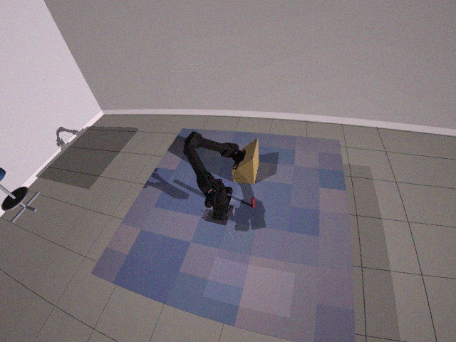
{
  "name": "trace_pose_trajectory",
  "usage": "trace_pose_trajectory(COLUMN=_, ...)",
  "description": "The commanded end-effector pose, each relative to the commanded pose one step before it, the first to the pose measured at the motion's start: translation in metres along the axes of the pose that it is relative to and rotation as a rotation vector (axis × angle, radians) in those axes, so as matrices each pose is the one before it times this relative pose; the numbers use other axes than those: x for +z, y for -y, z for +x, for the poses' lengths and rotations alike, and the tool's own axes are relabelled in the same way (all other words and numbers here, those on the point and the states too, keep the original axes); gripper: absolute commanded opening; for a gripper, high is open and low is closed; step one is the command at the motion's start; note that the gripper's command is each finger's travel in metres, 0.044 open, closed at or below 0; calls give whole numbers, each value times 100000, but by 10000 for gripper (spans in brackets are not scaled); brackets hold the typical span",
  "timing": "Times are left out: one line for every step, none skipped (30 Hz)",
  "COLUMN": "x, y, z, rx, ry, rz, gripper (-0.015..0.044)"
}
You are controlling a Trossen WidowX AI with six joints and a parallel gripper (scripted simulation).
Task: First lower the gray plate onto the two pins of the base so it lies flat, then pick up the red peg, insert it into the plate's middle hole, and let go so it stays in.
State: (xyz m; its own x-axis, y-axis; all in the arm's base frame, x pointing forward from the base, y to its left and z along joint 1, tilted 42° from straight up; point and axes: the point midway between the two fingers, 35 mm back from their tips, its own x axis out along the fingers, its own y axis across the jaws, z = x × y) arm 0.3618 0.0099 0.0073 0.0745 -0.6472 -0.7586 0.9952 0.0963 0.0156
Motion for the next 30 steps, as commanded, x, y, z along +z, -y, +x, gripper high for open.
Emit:
trace_pose_trajectory(x=1201, y=235, z=618, rx=-91, ry=907, rz=1428, gripper=0)
trace_pose_trajectory(x=290, y=18, z=147, rx=-4, ry=92, rz=515, gripper=0)
trace_pose_trajectory(x=290, y=20, z=147, rx=-6, ry=97, rz=516, gripper=0)
trace_pose_trajectory(x=290, y=22, z=147, rx=-7, ry=103, rz=516, gripper=0)
trace_pose_trajectory(x=290, y=23, z=147, rx=-9, ry=109, rz=517, gripper=0)
trace_pose_trajectory(x=290, y=25, z=147, rx=-11, ry=115, rz=517, gripper=0)
trace_pose_trajectory(x=290, y=27, z=147, rx=-13, ry=120, rz=517, gripper=0)
trace_pose_trajectory(x=290, y=29, z=147, rx=-14, ry=126, rz=518, gripper=0)
trace_pose_trajectory(x=291, y=30, z=147, rx=-16, ry=132, rz=518, gripper=0)
trace_pose_trajectory(x=291, y=32, z=147, rx=-18, ry=137, rz=518, gripper=0)
trace_pose_trajectory(x=291, y=34, z=147, rx=-20, ry=143, rz=519, gripper=0)
trace_pose_trajectory(x=291, y=36, z=147, rx=-22, ry=149, rz=519, gripper=0)
trace_pose_trajectory(x=293, y=36, z=147, rx=-24, ry=154, rz=518, gripper=0)
trace_pose_trajectory(x=293, y=38, z=147, rx=-26, ry=160, rz=519, gripper=0)
trace_pose_trajectory(x=293, y=40, z=147, rx=-28, ry=166, rz=519, gripper=0)
trace_pose_trajectory(x=293, y=41, z=147, rx=-30, ry=171, rz=519, gripper=0)
trace_pose_trajectory(x=243, y=35, z=122, rx=-27, ry=146, rz=430, gripper=0)
trace_pose_trajectory(x=146, y=22, z=73, rx=-17, ry=89, rz=258, gripper=0)
trace_pose_trajectory(x=49, y=7, z=24, rx=-6, ry=30, rz=86, gripper=0)
trace_pose_trajectory(x=12, y=2, z=10, rx=0, ry=1, rz=0, gripper=0)
trace_pose_trajectory(x=0, y=0, z=0, rx=0, ry=0, rz=0, gripper=0)
trace_pose_trajectory(x=0, y=7, z=10, rx=0, ry=1, rz=0, gripper=0)
trace_pose_trajectory(x=0, y=0, z=0, rx=0, ry=0, rz=0, gripper=0)
trace_pose_trajectory(x=0, y=0, z=0, rx=0, ry=0, rz=0, gripper=0)
trace_pose_trajectory(x=0, y=0, z=0, rx=0, ry=0, rz=0, gripper=0)
trace_pose_trajectory(x=9, y=-5, z=-6, rx=0, ry=0, rz=0, gripper=0)
trace_pose_trajectory(x=0, y=0, z=0, rx=0, ry=0, rz=0, gripper=0)
trace_pose_trajectory(x=0, y=0, z=0, rx=0, ry=0, rz=0, gripper=0)
trace_pose_trajectory(x=0, y=0, z=0, rx=0, ry=0, rz=0, gripper=0)
trace_pose_trajectory(x=0, y=0, z=0, rx=0, ry=0, rz=0, gripper=0)
